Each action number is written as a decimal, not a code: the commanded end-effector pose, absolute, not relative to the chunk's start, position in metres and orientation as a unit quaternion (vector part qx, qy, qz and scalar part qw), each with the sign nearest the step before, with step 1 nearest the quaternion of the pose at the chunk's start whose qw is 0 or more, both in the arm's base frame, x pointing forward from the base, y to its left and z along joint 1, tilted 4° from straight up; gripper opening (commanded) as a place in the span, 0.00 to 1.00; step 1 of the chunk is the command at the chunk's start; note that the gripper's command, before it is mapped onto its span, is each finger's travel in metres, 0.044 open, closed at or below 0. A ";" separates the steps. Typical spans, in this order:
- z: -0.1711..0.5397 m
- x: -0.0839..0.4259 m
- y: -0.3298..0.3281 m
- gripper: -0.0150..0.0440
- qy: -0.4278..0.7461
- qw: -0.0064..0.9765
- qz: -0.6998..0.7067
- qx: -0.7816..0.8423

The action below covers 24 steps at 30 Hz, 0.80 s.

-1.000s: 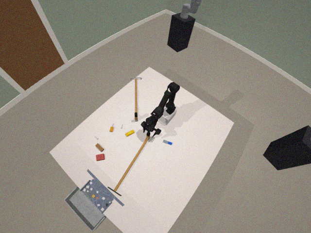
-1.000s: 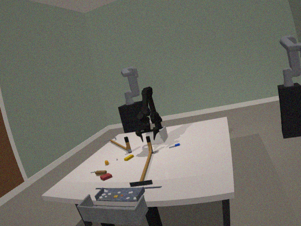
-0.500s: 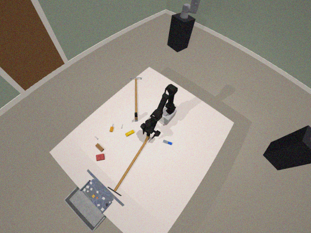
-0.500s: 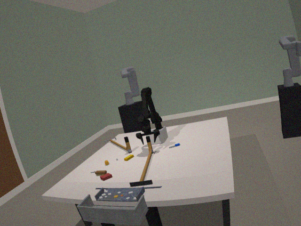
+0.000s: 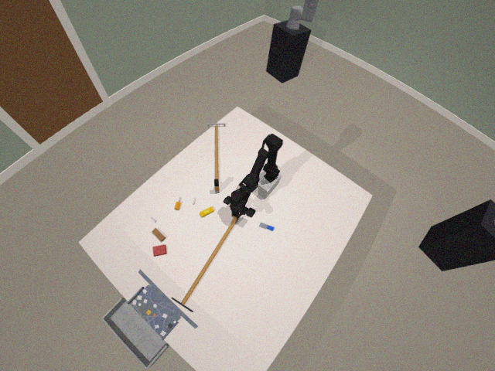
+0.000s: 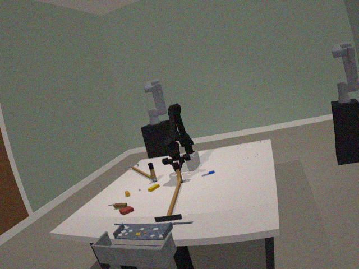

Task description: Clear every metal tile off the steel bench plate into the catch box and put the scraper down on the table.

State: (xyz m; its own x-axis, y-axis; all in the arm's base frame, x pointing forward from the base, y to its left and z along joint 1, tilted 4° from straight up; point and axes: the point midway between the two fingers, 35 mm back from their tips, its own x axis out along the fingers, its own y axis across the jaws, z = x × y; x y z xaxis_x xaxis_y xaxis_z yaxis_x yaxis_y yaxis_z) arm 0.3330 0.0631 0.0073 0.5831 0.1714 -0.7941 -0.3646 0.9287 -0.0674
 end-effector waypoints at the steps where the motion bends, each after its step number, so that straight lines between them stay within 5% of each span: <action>1: 0.007 0.332 0.063 0.39 0.432 0.882 0.152 -0.112; 7: 0.007 0.333 0.063 0.25 0.432 0.882 0.152 -0.112; 24: 0.010 0.338 0.051 0.25 0.432 0.884 0.142 -0.107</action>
State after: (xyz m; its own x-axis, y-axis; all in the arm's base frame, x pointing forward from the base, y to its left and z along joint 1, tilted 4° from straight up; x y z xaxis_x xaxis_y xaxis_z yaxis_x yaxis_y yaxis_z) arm 0.3330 0.0599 0.0078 0.5769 0.1790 -0.7970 -0.3616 0.9308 -0.0527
